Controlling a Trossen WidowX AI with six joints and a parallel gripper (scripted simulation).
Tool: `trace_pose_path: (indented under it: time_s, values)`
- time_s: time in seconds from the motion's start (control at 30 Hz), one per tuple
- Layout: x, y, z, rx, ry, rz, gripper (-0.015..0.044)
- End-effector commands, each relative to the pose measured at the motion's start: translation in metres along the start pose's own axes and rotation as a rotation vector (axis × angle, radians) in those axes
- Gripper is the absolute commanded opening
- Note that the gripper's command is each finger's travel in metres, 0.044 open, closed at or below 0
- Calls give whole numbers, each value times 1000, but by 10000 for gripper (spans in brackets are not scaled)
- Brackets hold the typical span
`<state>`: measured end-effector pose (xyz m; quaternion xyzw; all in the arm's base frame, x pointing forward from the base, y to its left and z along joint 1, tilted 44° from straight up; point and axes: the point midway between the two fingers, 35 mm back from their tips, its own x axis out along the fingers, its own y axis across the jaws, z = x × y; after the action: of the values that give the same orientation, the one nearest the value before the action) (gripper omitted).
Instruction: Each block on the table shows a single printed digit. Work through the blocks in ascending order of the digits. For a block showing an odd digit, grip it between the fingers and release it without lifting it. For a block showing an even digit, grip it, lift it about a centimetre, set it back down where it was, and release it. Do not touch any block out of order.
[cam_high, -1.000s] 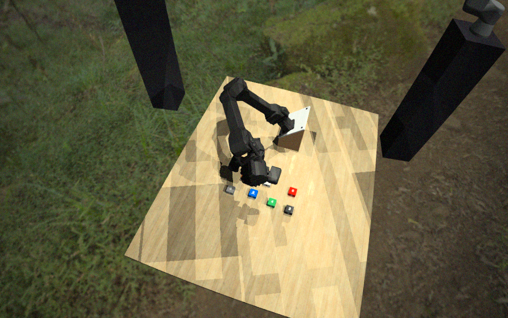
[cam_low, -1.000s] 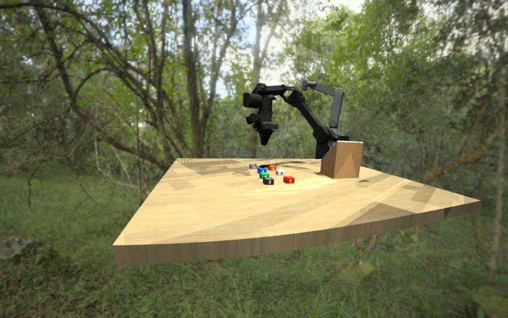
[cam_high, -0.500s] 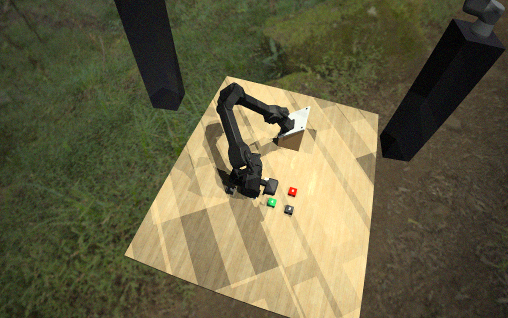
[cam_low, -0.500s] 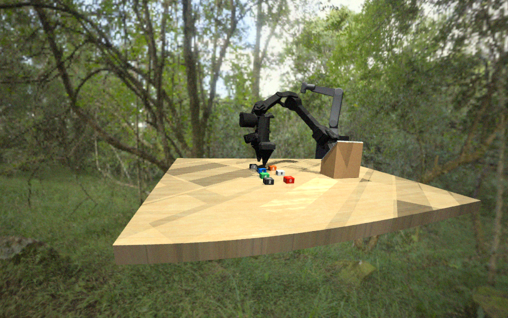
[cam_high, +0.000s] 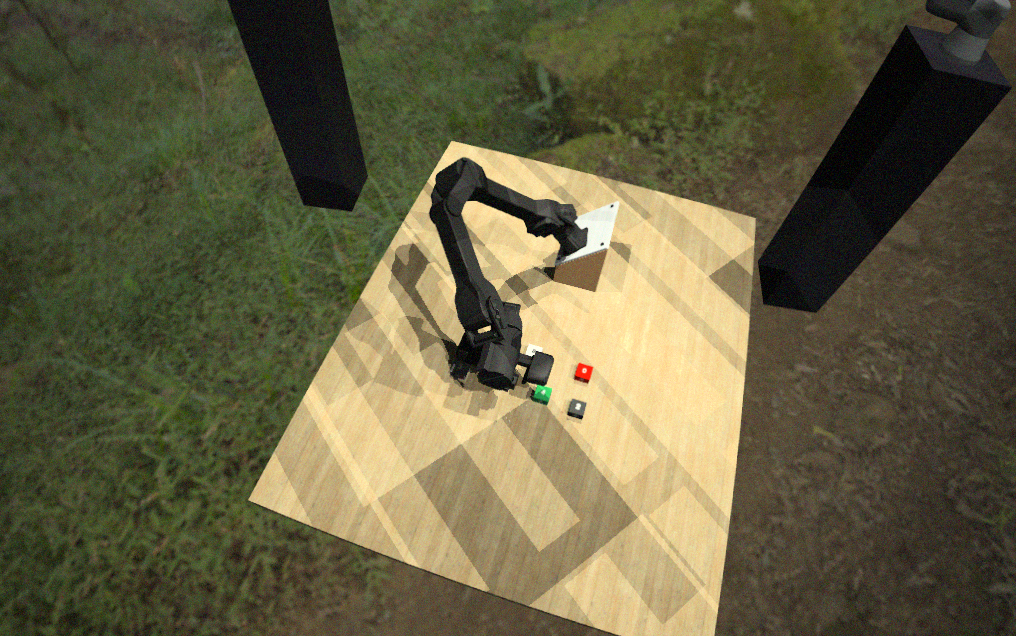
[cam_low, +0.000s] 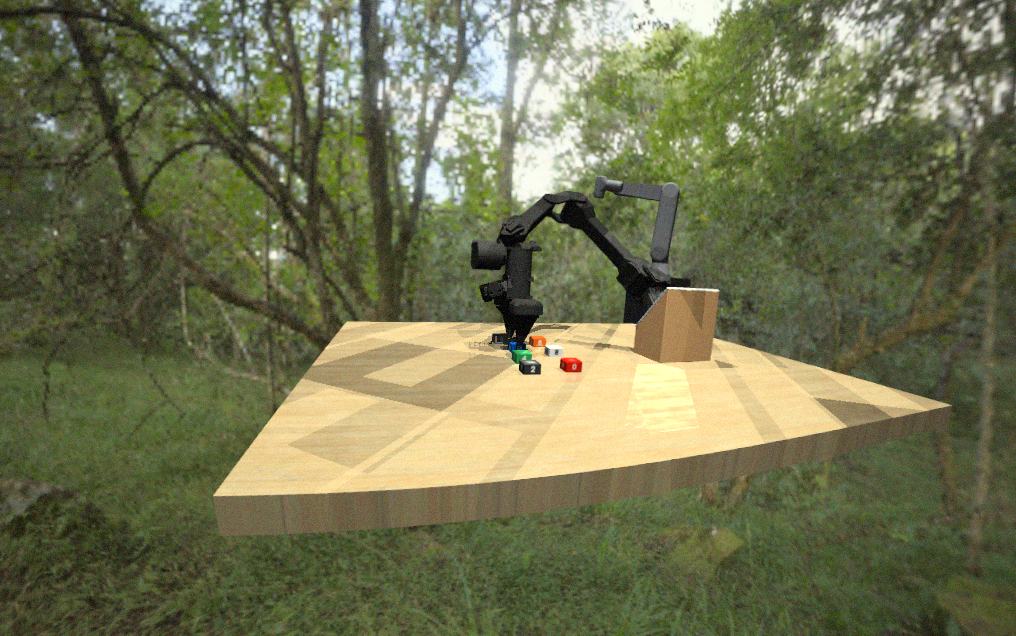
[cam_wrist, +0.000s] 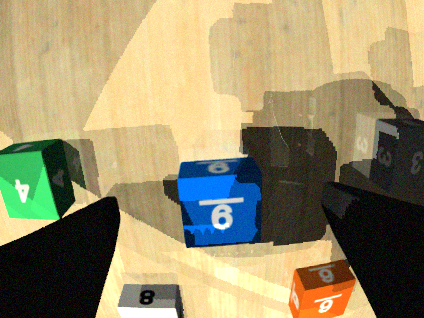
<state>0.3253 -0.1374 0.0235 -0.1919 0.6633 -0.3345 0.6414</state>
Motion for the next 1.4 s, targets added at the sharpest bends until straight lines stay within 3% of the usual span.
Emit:
trace_pose_path:
  time_s: [0.0, 0.2, 0.57, 1.37]
  values:
    - [7, 1, -2, -12, 3, -4, 400]
    - [14, 1, -2, -12, 3, -5, 400]
    - [14, 1, -2, -12, 3, -5, 120]
    - [14, 1, -2, -12, 3, -5, 120]
